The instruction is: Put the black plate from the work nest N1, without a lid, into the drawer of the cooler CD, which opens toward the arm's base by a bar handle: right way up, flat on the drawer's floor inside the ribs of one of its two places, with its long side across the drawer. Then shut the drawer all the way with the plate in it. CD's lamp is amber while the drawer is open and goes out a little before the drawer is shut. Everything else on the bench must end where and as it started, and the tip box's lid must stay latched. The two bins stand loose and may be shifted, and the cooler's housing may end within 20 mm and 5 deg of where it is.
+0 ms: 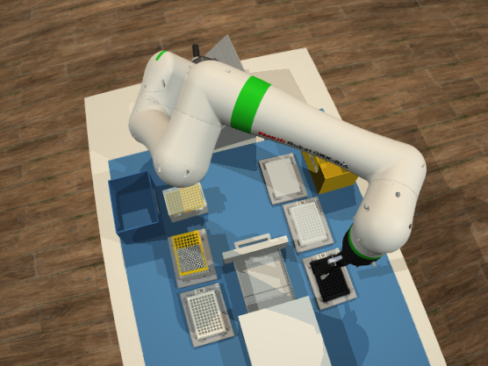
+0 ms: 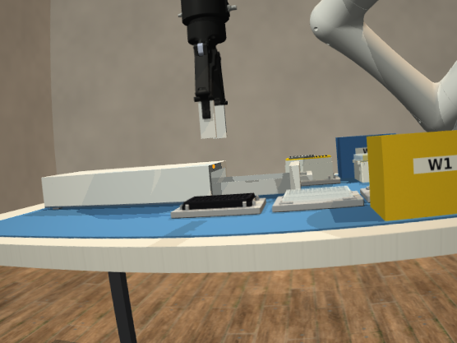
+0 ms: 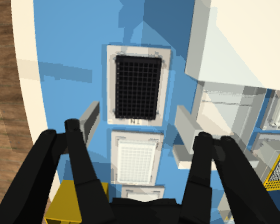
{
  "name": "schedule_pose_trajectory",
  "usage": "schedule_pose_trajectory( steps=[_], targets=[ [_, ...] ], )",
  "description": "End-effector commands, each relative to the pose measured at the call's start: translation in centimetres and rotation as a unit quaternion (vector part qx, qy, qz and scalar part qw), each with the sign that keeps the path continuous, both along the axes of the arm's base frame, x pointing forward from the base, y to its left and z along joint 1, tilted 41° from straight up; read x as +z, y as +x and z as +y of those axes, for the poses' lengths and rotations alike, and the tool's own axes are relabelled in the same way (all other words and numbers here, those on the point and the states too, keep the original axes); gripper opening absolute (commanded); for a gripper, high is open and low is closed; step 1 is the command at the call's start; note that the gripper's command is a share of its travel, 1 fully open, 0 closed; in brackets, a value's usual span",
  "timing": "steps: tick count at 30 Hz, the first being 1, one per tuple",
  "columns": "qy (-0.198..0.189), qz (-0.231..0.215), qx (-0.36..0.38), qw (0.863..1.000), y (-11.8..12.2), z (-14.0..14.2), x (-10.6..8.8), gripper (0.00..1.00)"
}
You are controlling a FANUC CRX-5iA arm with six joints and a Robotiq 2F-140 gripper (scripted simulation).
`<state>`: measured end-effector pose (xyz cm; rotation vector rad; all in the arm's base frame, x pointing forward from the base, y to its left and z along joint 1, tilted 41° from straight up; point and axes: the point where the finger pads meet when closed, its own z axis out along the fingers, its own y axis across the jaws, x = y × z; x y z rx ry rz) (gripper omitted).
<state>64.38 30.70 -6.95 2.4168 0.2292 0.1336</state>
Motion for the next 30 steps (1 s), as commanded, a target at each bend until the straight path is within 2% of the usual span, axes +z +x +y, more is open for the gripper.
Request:
schedule_pose_trajectory(
  steps=[1,30],
  targets=[
    [0.0,0.0,0.0,1.0,0.1,-0.2,-0.3,0.66],
    [0.0,0.0,0.0,1.0,0.6,-2.3,-2.8,0.66]
  ],
)
